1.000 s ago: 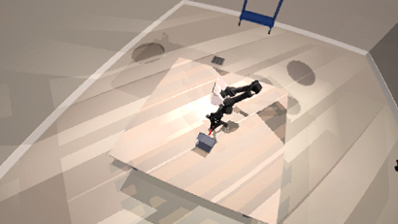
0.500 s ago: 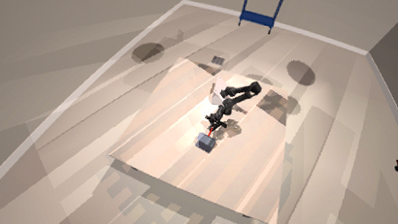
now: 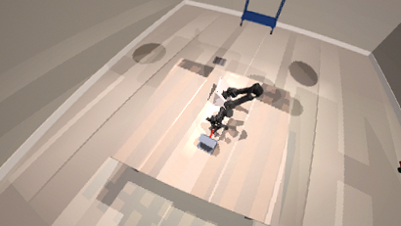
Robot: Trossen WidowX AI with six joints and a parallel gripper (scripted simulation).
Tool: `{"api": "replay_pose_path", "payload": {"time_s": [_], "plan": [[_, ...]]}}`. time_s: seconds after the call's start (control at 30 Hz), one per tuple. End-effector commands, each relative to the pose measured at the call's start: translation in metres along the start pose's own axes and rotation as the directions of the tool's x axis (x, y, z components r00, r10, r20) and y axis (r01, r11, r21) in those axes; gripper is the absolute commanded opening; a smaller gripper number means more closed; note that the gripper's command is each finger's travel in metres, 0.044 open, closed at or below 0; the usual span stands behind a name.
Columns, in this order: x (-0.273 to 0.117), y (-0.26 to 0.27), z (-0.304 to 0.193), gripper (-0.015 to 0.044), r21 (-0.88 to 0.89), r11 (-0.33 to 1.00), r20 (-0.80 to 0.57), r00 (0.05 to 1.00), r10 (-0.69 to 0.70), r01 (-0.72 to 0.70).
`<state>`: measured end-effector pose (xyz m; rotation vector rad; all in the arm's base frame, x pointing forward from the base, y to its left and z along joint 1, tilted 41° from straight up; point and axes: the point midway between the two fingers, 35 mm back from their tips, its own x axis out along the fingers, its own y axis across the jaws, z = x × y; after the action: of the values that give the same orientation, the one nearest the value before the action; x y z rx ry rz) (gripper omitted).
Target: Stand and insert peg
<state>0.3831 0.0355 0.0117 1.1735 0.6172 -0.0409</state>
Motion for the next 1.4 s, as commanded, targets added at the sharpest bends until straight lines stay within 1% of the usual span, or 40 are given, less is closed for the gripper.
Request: {"api": "replay_pose_path", "payload": {"time_s": [0.0,0.97,1.37], "plan": [[0.004,-0.001,0.000,0.0000,0.005,1.000,0.000,1.000,-0.002,0.002],[0.017,0.000,0.000,0.0000,0.005,1.000,0.000,1.000,-0.002,0.002],[0.017,0.001,0.000,0.0000,0.000,1.000,0.000,1.000,0.001,-0.001]]}}
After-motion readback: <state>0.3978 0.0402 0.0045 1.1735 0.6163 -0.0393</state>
